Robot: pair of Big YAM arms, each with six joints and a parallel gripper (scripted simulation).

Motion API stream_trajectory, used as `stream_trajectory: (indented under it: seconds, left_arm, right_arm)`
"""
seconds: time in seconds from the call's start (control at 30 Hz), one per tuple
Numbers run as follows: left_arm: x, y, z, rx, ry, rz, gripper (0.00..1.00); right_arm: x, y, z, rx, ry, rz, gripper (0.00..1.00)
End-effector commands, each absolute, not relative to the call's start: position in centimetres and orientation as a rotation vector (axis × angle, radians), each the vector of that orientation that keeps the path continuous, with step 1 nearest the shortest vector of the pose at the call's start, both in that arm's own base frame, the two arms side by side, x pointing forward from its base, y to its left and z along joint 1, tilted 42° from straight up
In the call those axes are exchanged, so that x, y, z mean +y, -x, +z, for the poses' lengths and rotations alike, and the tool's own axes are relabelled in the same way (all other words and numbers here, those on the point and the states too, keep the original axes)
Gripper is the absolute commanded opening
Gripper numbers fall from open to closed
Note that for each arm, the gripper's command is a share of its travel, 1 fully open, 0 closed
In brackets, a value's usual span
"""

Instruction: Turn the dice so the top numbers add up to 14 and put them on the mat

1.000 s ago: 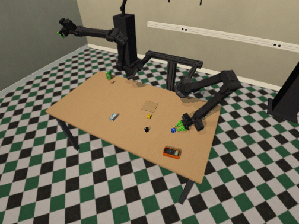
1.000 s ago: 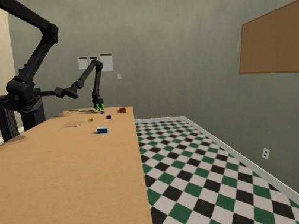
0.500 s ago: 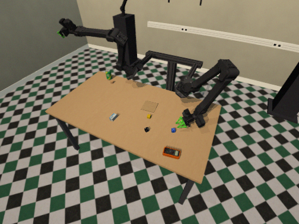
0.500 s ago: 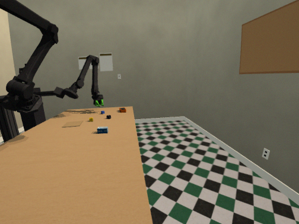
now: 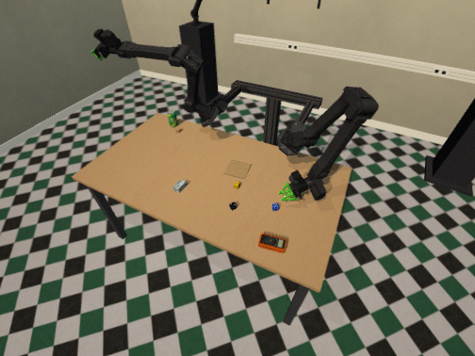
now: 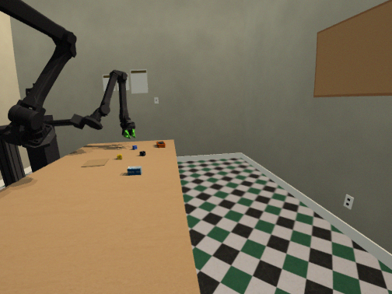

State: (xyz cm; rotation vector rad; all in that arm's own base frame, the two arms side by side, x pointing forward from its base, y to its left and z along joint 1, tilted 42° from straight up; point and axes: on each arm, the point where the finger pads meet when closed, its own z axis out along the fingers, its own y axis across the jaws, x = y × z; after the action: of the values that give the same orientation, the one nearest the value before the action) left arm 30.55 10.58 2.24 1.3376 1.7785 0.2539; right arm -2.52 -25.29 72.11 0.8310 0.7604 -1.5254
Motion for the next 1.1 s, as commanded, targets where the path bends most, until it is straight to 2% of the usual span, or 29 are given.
stream_trajectory:
  seconds: [0.0,0.77,0.97,1.0,1.07]
  left_arm:
    - [9.7,-30.7,2.8,1.773,-1.332,0.265,0.45]
    - [6.0,-33.3,4.0,2.529,-1.283,1.040,0.45]
    - [6.8,-33.2,4.2,2.584,-1.241,1.115,0.45]
    - [6.8,-33.4,4.9,2.567,-1.219,1.119,1.00]
    - [6.6,-33.0,4.5,2.570,-1.237,1.113,1.00]
  right_arm:
    - [-23.3,2.6,73.5,0.713,-0.795,-1.537,1.00]
    - [-23.3,2.6,73.5,0.713,-0.795,-1.537,1.00]
    - [-23.3,2.6,73.5,0.713,-0.795,-1.537,1.00]
    - [-23.3,2.6,73.5,0.713,-0.795,-1.537,1.00]
    - [-23.3,2.6,73.5,0.713,-0.795,-1.537,1.00]
